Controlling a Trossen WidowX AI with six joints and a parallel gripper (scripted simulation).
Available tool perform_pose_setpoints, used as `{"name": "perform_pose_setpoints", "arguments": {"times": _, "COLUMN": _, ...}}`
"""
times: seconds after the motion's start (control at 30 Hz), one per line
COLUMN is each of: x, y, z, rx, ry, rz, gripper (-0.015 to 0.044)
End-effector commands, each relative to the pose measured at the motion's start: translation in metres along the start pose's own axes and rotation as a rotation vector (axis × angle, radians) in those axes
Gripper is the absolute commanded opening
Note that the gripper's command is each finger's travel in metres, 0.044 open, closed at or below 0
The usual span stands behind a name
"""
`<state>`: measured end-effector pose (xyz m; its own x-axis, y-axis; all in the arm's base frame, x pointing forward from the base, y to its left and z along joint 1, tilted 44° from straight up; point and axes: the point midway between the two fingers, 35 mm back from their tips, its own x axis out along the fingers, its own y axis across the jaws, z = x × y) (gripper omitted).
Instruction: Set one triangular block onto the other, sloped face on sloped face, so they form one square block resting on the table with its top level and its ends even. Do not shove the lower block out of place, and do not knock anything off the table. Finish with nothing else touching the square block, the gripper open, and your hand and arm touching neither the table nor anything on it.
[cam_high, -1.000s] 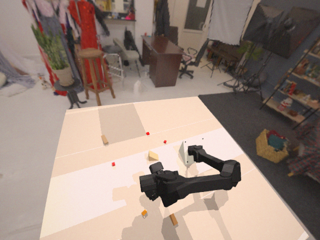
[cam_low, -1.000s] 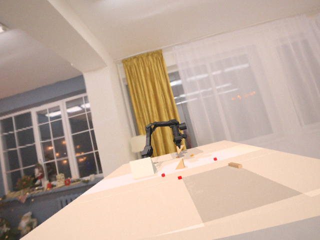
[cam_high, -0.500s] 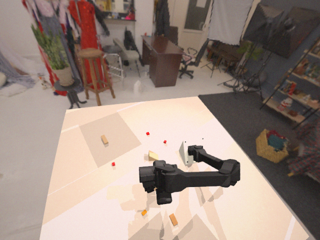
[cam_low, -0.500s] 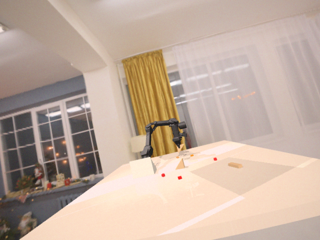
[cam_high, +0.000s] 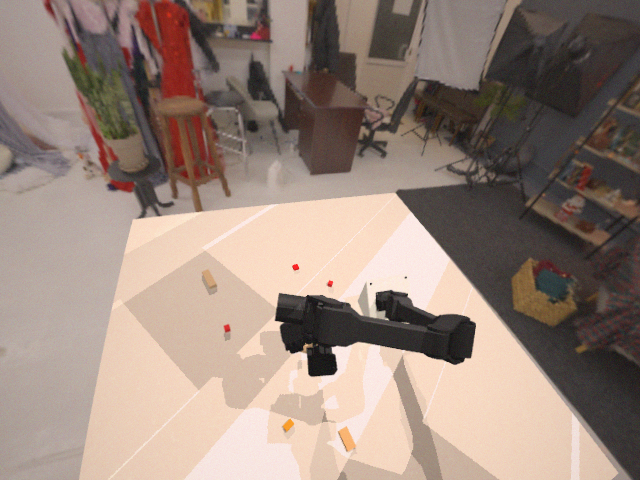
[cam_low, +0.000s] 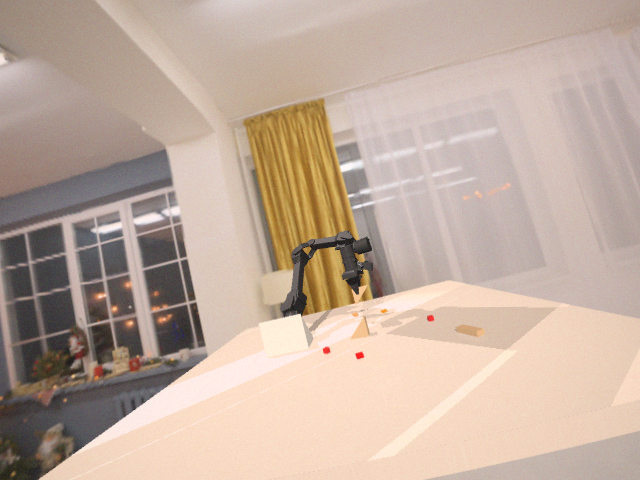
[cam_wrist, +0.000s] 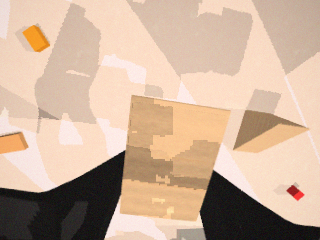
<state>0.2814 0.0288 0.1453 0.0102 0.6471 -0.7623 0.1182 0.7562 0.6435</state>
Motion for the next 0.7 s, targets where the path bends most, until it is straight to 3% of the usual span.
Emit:
{"name": "perform_pose_setpoints", "arguments": {"times": 0.0, "x": -0.002, "y": -0.017, "z": -0.002, "rx": 0.003, "ry": 0.007, "rz": -0.012, "gripper": 0.0000}}
{"name": "perform_pose_setpoints", "arguments": {"times": 0.67, "x": -0.022, "y": -0.107, "z": -0.029, "rx": 0.009, "ry": 0.019, "rz": -0.019, "gripper": 0.0000}}
